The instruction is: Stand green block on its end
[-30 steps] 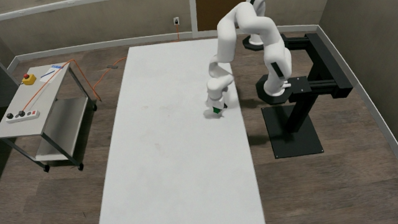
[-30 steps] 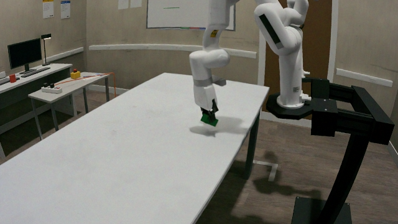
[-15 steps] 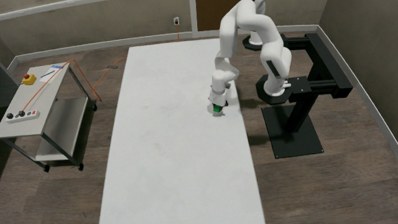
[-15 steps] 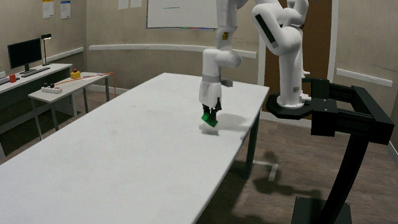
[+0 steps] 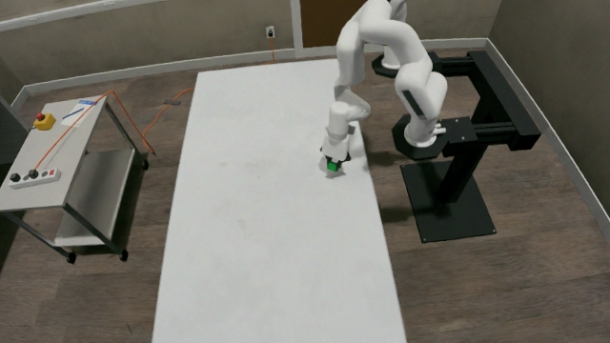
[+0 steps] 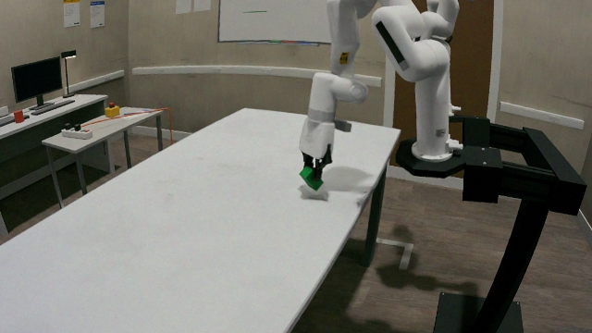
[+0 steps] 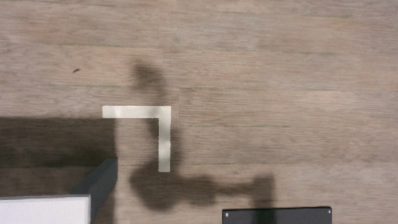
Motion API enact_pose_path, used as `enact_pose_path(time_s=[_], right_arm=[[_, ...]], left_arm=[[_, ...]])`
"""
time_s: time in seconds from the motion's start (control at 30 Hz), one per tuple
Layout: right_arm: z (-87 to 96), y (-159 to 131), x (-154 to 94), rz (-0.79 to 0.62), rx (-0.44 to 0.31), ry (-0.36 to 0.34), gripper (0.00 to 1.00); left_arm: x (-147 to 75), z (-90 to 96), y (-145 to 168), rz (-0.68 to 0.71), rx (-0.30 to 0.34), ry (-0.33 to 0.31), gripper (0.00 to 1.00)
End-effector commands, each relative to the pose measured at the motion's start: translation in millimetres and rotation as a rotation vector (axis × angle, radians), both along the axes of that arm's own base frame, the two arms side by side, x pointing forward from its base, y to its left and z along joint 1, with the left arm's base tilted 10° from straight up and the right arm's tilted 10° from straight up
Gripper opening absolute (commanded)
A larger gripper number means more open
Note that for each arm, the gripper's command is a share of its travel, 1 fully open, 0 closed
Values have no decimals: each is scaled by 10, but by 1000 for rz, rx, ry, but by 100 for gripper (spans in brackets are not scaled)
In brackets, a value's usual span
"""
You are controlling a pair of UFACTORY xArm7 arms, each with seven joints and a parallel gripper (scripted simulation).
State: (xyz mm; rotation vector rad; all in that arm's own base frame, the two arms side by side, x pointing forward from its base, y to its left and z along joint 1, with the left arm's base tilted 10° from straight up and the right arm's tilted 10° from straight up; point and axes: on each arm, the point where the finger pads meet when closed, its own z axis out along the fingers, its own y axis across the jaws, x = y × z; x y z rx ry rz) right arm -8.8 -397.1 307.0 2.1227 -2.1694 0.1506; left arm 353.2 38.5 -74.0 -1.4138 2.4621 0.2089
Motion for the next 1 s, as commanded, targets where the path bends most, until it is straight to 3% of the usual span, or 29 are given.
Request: enact_pose_path(time_s=[0.0,0.43,0.77,0.97], right_arm=[[20,-9,0,0,-5,-1,100],[20,-9,0,0,-5,-1,100],[20,-9,0,0,-5,-1,100],[20,-9,0,0,-5,-1,100]], left_arm=[[2,-6,-16,7,129,-71,34],[-11,-18,-38,7,141,-78,34],[-23,-32,-52,12,344,-196,34],[-33,-45,-73,12,357,-205,34]])
